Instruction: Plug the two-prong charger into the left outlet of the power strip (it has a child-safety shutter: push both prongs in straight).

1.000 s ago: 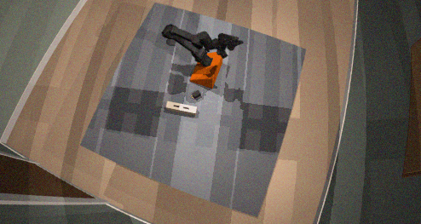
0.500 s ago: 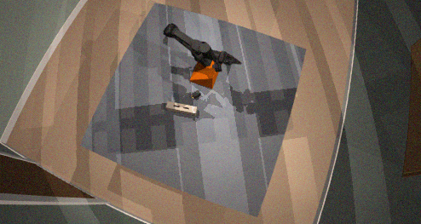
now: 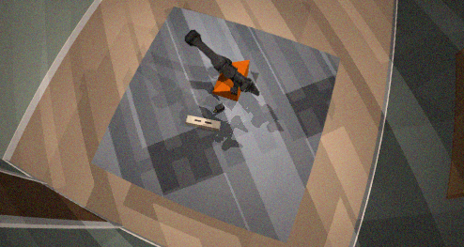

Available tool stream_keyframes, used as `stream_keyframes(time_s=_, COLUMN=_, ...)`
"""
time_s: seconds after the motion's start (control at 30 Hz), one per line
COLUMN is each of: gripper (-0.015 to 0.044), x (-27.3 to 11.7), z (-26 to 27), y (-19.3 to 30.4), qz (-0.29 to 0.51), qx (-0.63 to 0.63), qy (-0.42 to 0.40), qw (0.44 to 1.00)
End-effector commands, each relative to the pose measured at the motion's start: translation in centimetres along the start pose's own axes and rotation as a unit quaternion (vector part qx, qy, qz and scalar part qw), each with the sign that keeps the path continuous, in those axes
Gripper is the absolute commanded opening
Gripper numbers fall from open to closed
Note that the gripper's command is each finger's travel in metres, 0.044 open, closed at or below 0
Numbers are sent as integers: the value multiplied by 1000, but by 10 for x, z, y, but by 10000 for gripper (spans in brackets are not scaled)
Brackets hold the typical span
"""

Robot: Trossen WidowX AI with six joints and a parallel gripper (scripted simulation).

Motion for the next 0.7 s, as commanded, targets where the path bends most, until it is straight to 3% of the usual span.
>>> stream_keyframes(time_s=0.0, gripper=440, x=3, z=-9, y=-17, qz=-36, qx=2, qy=38, qw=999)
stream_keyframes(time_s=0.67, gripper=440, x=-8, z=-75, y=-97, qz=-172, qx=6, qy=276, qw=945)
Point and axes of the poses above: the point midway between the two fingers, 35 mm back from their tips, its own x axis out along the fingers, its own z axis across the jaws, y = z × x, the point moved 7 cm from there along -x, back along the fingers, and after that the axes turned 8 degrees about -x, right-handed, at the moved point
